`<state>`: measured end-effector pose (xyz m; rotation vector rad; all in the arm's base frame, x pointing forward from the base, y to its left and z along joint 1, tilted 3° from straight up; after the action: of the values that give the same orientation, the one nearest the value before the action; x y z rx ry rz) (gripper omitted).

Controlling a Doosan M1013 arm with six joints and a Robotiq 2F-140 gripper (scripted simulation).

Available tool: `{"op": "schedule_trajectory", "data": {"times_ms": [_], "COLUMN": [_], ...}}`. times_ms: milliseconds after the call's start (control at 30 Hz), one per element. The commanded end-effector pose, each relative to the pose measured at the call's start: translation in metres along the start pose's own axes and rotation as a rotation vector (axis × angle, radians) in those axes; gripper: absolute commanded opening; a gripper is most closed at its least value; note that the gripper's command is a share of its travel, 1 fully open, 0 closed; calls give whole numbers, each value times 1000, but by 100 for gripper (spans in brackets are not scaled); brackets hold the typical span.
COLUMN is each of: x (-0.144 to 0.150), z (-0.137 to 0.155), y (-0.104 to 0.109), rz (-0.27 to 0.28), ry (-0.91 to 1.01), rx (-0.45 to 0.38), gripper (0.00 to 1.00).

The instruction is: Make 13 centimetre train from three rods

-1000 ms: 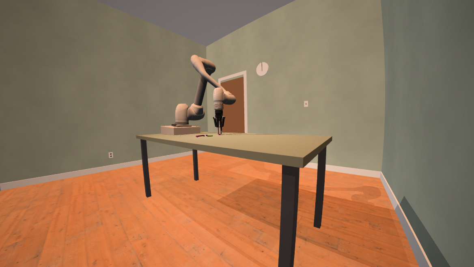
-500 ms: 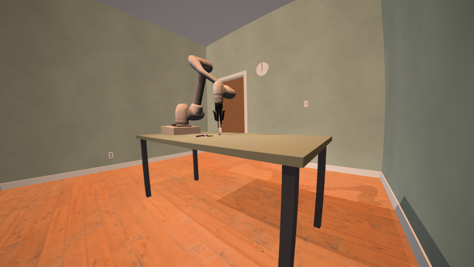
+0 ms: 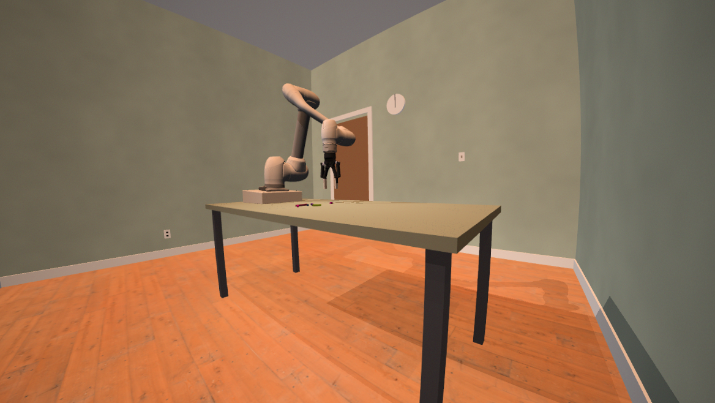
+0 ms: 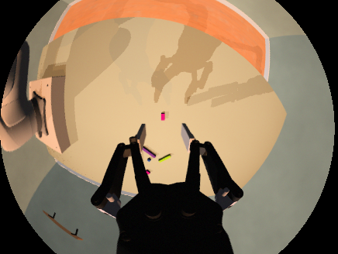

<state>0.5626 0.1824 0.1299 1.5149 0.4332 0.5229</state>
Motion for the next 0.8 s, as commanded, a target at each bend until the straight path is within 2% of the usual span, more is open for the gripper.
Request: {"op": "schedule_trajectory", "data": {"times_ms": [0, 567, 767], "x": [0, 0, 0], "z": [0, 0, 10], "y": [0, 0, -1], "rz": [0, 0, 0], "ry": [0, 7, 139], "rx": [0, 0, 0], "gripper": [100, 100, 100]}}
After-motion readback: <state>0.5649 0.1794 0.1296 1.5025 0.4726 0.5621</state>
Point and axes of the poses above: the point where the finger pads meet when closed, its own y axis back along the fingers, its own x axis across the jaws, z = x × y, the point moved 6 cm from there along y, back along the fingers, and after that the axes turned 9 degrees about y, right-handed, at the moved point
